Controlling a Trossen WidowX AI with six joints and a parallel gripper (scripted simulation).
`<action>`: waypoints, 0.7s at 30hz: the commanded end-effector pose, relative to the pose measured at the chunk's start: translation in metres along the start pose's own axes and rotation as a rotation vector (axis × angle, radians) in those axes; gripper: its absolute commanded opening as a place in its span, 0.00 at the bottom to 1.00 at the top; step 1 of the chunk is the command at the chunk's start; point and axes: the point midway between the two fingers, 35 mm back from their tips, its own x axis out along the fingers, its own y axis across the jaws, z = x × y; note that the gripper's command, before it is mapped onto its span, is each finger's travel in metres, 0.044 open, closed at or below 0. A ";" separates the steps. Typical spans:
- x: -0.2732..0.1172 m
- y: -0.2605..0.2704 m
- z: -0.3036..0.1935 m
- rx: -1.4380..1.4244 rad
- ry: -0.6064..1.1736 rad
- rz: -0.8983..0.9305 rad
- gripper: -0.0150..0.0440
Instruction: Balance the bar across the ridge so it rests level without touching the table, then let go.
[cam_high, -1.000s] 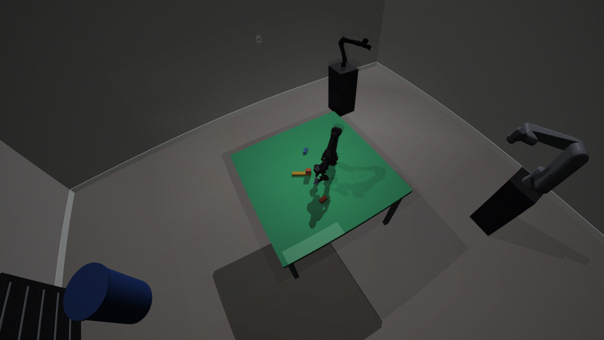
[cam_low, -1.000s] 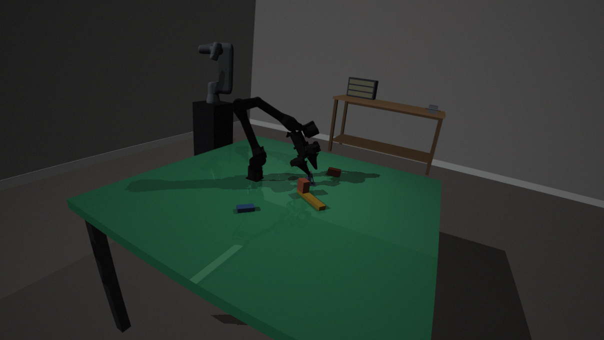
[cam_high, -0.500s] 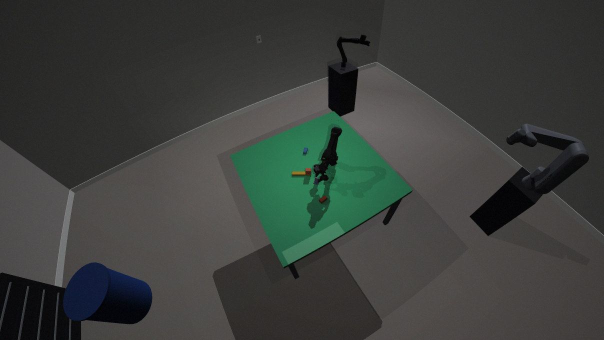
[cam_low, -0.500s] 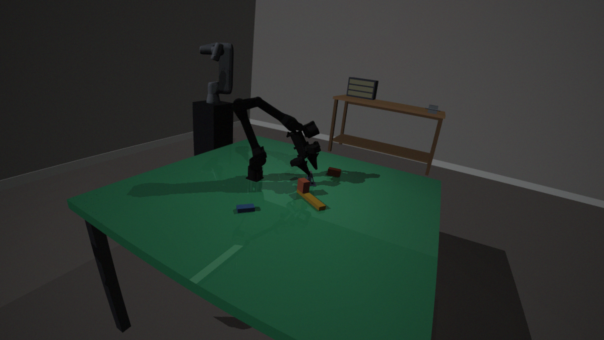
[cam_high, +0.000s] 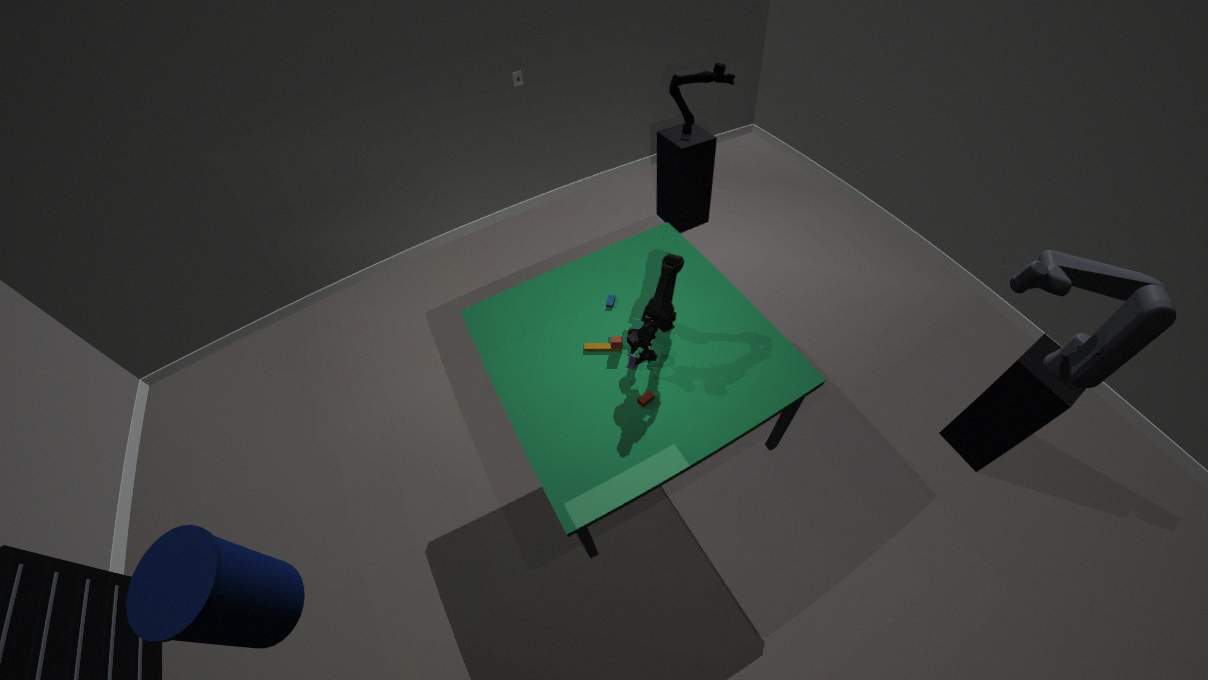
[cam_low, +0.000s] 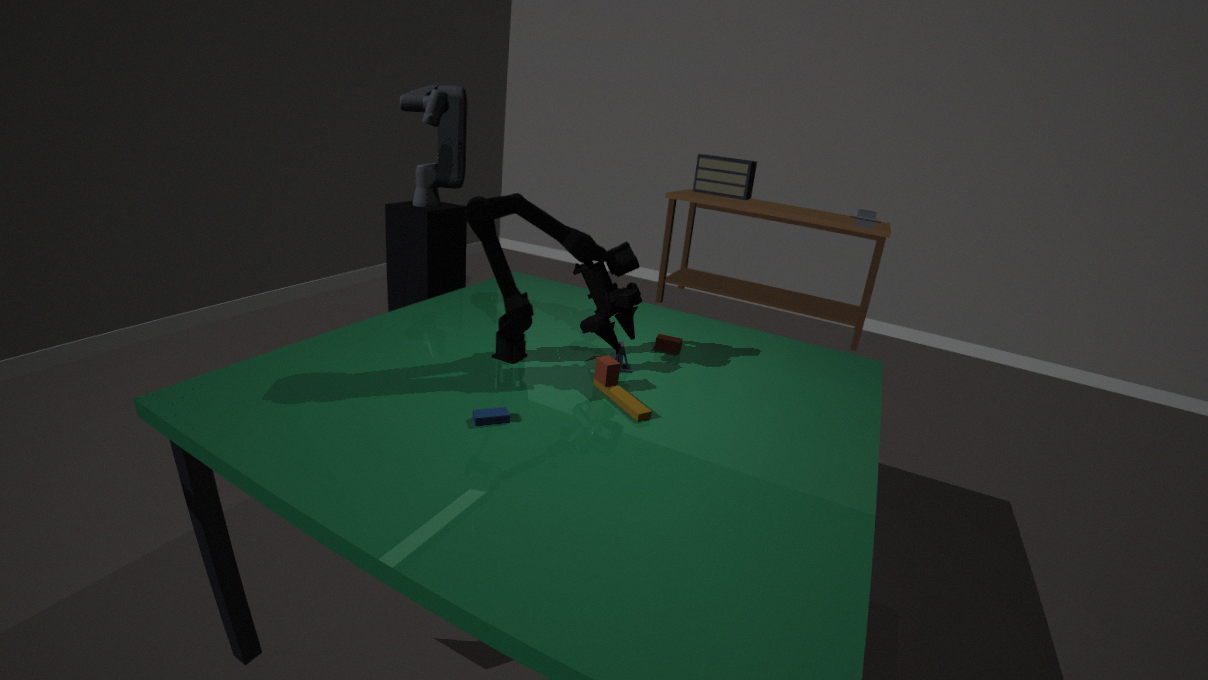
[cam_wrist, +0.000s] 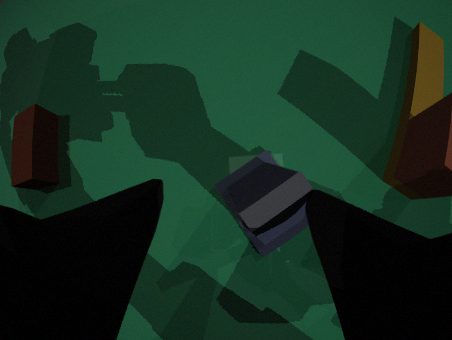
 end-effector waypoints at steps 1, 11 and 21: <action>0.018 -0.016 0.076 0.133 -0.291 -0.075 0.79; 0.019 -0.022 0.084 0.135 -0.251 -0.102 0.79; 0.018 -0.039 0.100 0.146 -0.133 -0.167 0.79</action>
